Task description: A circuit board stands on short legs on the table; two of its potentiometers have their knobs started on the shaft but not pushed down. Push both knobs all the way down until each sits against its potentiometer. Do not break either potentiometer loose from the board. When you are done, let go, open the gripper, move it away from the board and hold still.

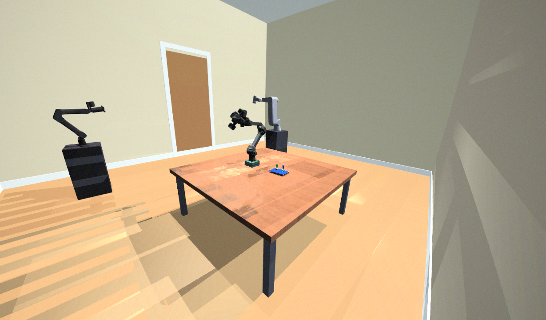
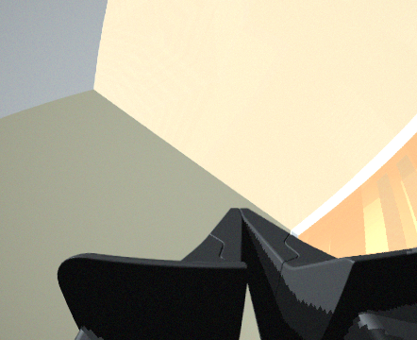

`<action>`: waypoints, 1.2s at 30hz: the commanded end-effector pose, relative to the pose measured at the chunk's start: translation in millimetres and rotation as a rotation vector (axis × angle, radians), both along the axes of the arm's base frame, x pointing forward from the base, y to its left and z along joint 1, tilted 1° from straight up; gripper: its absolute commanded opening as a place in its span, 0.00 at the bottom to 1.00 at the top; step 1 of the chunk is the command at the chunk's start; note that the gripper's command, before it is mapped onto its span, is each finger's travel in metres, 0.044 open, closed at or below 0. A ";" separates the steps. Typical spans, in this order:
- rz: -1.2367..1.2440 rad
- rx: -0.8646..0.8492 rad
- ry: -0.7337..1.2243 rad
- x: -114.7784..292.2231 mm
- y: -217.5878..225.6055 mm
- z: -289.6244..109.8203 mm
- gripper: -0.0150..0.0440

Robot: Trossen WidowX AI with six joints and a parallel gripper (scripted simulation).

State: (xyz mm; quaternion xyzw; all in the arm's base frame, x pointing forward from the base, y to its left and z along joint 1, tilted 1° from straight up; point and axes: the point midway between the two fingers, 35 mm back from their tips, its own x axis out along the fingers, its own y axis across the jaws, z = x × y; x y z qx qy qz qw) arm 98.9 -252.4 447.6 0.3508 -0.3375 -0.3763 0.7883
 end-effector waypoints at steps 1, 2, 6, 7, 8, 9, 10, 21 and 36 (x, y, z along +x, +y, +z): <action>0.009 0.027 0.046 10.9 -5.4 -8.5 0.25; 0.020 0.040 0.060 15.8 -6.9 -12.1 0.25; 0.070 0.087 0.118 35.9 -10.9 -26.8 0.25; 0.083 0.098 0.133 41.0 -11.4 -30.5 0.25; 0.096 0.108 0.149 46.1 -11.7 -34.2 0.25; 0.109 0.118 0.165 51.3 -11.9 -37.9 0.25; 0.122 0.128 0.181 56.6 -11.9 -41.7 0.25; 0.277 0.226 0.378 114.1 -2.5 -86.4 0.25; 0.509 0.294 0.688 182.5 40.5 -148.8 0.25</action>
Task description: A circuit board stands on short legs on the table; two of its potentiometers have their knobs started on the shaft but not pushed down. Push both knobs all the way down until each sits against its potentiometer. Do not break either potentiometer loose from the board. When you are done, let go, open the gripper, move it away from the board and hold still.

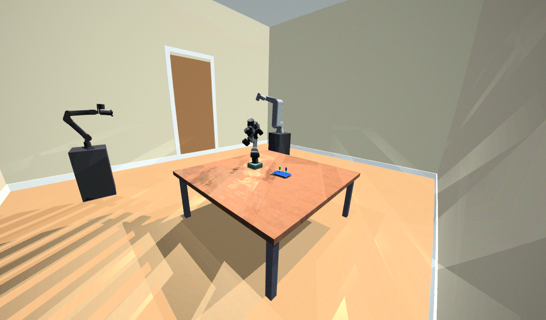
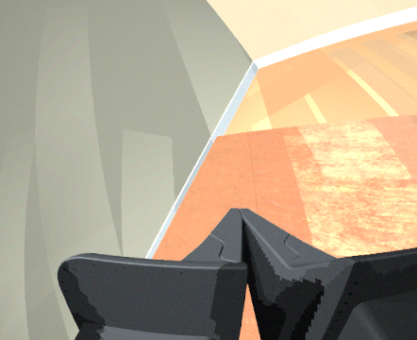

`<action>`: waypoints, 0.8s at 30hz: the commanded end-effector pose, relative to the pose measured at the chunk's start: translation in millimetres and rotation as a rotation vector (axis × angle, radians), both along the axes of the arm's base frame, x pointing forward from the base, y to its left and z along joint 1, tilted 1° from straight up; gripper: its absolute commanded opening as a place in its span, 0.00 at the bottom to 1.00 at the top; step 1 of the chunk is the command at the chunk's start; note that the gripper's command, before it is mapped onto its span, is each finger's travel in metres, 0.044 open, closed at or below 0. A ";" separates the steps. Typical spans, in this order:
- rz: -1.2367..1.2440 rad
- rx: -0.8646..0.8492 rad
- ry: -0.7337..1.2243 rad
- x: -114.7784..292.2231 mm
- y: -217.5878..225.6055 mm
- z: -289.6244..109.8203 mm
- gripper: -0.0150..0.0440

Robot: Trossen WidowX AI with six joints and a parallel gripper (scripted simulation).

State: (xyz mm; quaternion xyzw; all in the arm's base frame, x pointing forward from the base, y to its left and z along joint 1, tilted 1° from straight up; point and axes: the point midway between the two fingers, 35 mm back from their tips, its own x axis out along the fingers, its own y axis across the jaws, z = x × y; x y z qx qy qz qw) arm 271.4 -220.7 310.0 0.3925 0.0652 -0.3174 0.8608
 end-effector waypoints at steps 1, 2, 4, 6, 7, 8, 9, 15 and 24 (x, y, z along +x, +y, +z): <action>0.061 0.011 0.073 13.8 12.6 -15.1 0.25; 0.078 0.013 0.091 17.3 16.5 -19.0 0.25; 0.113 0.019 0.128 24.2 24.5 -26.7 0.25; 0.149 0.023 0.165 30.6 32.9 -34.3 0.25; 0.167 0.024 0.183 33.6 37.2 -38.2 0.25; 0.185 0.026 0.202 36.6 41.6 -41.9 0.25; 0.205 0.025 0.221 39.5 46.2 -45.7 0.25; 0.328 0.013 0.337 54.6 75.3 -67.9 0.25; 0.522 -0.011 0.529 68.2 123.2 -102.8 0.25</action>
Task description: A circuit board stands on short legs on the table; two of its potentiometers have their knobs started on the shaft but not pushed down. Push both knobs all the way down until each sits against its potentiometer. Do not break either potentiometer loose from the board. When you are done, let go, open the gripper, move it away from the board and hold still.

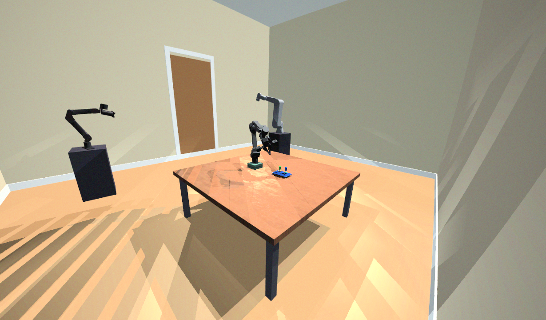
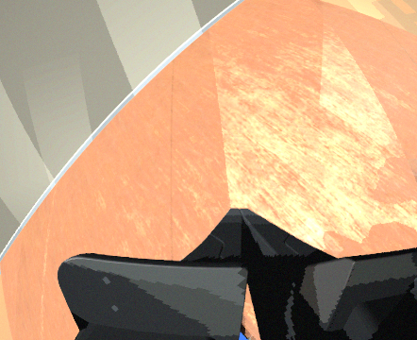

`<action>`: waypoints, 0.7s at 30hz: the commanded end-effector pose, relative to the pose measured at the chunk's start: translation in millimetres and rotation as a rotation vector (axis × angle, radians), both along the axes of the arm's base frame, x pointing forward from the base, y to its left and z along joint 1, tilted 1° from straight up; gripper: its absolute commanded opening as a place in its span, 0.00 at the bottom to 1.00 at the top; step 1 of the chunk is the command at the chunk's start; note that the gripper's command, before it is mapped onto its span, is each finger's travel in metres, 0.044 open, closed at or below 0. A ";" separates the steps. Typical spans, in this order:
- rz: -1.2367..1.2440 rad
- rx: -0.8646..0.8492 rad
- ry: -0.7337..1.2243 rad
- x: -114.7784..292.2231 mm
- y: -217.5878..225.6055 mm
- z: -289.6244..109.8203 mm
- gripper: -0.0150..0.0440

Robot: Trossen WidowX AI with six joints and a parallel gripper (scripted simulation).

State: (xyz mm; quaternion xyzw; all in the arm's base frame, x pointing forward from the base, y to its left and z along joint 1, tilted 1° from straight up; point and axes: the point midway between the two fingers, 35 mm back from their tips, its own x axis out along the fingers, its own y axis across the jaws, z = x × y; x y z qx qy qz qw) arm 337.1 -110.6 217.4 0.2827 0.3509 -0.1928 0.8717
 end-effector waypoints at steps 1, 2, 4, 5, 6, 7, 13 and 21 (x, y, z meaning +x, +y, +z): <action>0.079 -0.014 0.076 3.3 18.7 -14.0 0.25; 0.103 -0.018 0.096 3.9 24.2 -17.7 0.25; 0.150 -0.026 0.137 4.8 35.3 -25.0 0.25; 0.174 -0.030 0.158 5.0 40.8 -28.6 0.25; 0.198 -0.035 0.178 5.1 46.4 -32.1 0.25; 0.222 -0.040 0.199 5.0 51.9 -35.6 0.25; 0.371 -0.074 0.320 1.6 84.7 -55.6 0.25; 0.576 -0.130 0.478 -10.2 126.3 -79.3 0.25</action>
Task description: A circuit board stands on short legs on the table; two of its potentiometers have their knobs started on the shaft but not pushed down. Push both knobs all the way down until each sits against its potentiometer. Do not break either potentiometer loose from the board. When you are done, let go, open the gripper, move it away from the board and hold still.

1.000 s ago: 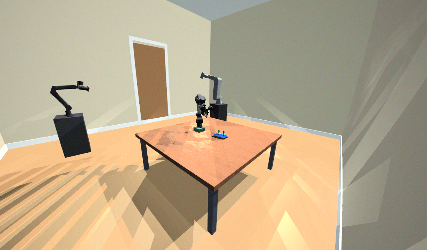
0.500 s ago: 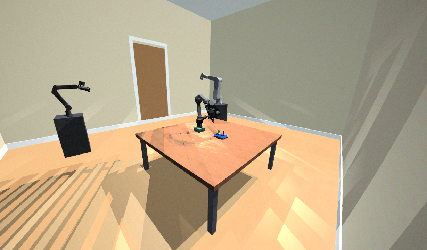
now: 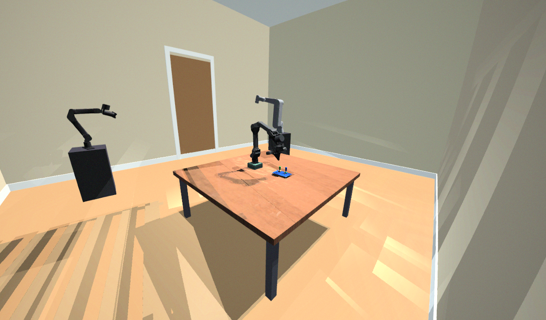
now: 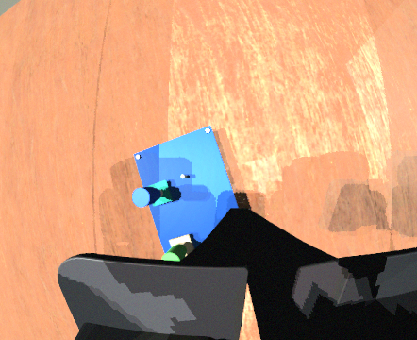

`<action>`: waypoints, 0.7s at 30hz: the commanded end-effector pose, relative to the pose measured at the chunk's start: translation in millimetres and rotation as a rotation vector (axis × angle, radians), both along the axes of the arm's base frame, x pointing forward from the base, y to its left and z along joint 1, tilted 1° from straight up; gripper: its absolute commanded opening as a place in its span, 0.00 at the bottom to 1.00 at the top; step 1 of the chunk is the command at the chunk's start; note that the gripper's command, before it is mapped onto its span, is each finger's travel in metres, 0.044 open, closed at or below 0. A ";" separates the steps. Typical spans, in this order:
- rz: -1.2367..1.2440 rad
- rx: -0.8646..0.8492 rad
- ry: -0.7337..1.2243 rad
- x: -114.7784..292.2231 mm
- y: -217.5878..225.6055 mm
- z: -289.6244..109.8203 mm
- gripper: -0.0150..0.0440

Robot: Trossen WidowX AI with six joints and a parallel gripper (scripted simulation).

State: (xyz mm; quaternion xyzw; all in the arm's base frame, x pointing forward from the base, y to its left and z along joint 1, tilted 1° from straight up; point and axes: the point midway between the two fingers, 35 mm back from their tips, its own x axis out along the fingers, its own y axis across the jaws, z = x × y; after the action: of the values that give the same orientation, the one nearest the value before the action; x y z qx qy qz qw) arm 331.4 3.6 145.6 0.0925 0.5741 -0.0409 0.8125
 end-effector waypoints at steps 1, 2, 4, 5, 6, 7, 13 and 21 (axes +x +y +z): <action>0.093 -0.029 0.069 -6.5 17.1 -10.3 0.25; 0.120 -0.036 0.088 -8.6 22.0 -12.9 0.25; 0.174 -0.051 0.126 -13.1 31.5 -18.0 0.25; 0.201 -0.059 0.145 -15.5 36.2 -20.5 0.25; 0.228 -0.067 0.164 -18.0 40.8 -22.9 0.25; 0.256 -0.075 0.183 -20.6 45.3 -25.2 0.25; 0.416 -0.125 0.291 -37.2 70.1 -37.6 0.25; 0.435 -0.130 0.303 -38.8 72.5 -59.0 0.25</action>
State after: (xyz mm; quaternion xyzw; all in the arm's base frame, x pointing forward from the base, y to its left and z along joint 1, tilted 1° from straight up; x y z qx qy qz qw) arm 295.4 76.6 100.2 -0.0866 0.6851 0.0835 0.7184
